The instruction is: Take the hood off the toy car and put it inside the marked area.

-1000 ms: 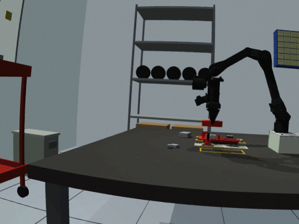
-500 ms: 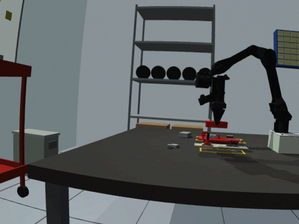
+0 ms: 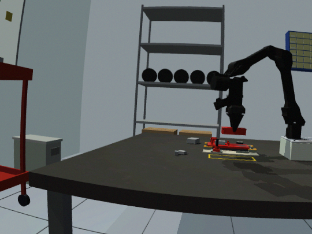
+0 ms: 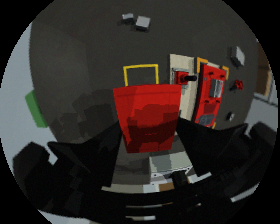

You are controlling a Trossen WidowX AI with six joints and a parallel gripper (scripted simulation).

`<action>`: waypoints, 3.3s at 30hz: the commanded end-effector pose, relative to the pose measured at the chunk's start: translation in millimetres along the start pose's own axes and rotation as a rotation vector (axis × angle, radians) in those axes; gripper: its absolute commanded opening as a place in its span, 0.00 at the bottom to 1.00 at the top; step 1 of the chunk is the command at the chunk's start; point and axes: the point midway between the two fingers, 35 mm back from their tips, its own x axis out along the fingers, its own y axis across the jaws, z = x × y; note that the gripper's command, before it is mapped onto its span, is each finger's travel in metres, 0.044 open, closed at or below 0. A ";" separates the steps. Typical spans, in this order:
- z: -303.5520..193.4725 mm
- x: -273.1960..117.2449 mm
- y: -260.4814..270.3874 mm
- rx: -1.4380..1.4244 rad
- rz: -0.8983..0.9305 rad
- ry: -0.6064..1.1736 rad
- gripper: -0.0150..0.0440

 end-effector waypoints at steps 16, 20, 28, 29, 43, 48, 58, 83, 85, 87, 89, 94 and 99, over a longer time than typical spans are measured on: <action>-0.3 14.4 0.3 0.011 -0.001 0.000 0.25; -0.1 18.0 0.4 0.011 -0.001 0.000 0.25; 0.2 25.1 0.5 0.011 -0.001 0.000 0.25; 0.2 26.0 0.6 0.011 -0.001 0.000 0.25; 0.4 38.6 0.6 0.011 -0.001 0.000 0.25; 0.3 43.1 0.6 0.011 -0.001 0.000 0.25; -0.1 51.9 0.5 0.011 -0.001 0.000 0.25; -2.1 73.8 -0.4 0.011 -0.001 0.001 0.25; -2.3 75.5 -0.5 0.011 -0.001 0.001 0.25; -2.5 77.1 -0.5 0.011 -0.001 0.001 0.25; -2.5 77.6 -0.5 0.011 -0.001 0.001 0.25; -2.5 78.8 -0.5 0.011 -0.001 0.001 0.25; -2.4 81.3 -0.5 0.011 -0.001 0.001 0.25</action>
